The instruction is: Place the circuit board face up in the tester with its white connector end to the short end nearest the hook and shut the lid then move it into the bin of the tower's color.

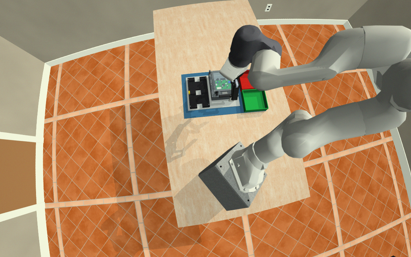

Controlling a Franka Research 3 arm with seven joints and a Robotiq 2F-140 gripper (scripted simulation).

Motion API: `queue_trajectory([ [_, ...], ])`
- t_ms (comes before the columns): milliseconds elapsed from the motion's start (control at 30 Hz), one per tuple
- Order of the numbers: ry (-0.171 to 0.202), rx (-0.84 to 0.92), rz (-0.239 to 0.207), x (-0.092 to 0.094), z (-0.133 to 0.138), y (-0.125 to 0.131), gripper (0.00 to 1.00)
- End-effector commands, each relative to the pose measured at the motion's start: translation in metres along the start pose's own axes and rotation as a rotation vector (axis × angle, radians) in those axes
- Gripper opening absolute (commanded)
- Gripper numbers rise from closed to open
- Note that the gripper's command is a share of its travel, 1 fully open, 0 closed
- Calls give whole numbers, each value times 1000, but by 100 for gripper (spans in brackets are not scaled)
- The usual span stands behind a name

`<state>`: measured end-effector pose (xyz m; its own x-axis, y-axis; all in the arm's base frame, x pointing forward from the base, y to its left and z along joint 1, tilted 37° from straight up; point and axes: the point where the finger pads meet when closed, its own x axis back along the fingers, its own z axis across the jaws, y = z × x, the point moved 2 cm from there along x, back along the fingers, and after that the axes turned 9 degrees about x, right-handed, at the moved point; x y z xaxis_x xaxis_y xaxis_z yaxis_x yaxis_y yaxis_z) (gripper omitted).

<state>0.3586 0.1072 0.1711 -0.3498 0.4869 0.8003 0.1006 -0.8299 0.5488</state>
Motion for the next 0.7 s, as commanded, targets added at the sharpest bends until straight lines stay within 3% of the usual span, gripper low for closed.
queue_trajectory([
  [0,0,3,1,1,1,0,100],
  [167,0,3,1,1,1,0,100],
  [200,0,3,1,1,1,0,0],
  [667,0,3,1,1,1,0,0],
])
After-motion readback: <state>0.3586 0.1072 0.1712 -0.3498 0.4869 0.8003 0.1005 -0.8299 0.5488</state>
